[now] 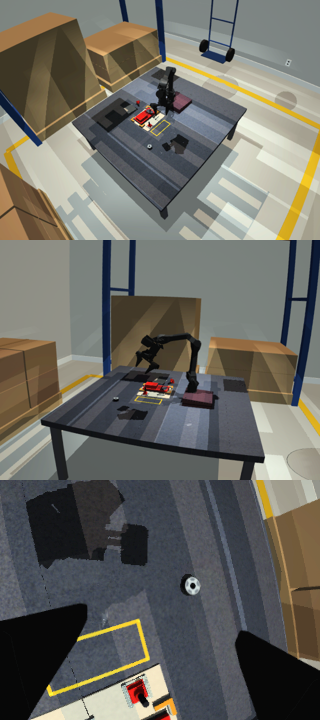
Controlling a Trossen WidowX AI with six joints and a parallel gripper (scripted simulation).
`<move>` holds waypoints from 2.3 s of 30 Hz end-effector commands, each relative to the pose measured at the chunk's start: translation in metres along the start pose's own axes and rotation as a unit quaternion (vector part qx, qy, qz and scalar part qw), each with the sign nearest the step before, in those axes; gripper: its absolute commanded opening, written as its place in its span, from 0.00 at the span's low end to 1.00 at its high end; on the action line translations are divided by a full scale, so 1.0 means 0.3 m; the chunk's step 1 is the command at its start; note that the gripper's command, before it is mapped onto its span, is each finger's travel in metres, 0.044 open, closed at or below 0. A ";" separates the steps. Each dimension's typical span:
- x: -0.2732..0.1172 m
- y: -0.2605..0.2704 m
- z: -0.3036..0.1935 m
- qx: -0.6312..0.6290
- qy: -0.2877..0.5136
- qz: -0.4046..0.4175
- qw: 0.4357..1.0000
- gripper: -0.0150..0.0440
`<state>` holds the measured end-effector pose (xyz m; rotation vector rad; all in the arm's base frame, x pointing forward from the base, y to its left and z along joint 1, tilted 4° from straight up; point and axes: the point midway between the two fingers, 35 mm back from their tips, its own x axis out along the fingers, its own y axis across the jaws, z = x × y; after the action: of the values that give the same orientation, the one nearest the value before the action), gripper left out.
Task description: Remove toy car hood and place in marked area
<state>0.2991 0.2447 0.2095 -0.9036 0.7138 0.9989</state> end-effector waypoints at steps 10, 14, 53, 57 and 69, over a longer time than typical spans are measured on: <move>0.117 -0.234 -0.497 0.290 0.168 0.003 0.942 1.00; 0.128 -0.268 -0.681 0.385 0.216 0.004 0.897 1.00; 0.174 -0.227 -1.007 0.549 0.292 0.011 0.783 1.00; 0.183 -0.224 -1.012 0.549 0.292 0.011 0.783 1.00; 0.209 -0.216 -1.026 0.549 0.292 0.011 0.783 1.00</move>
<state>0.3559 -0.0189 0.0416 -0.1148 1.5901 0.1498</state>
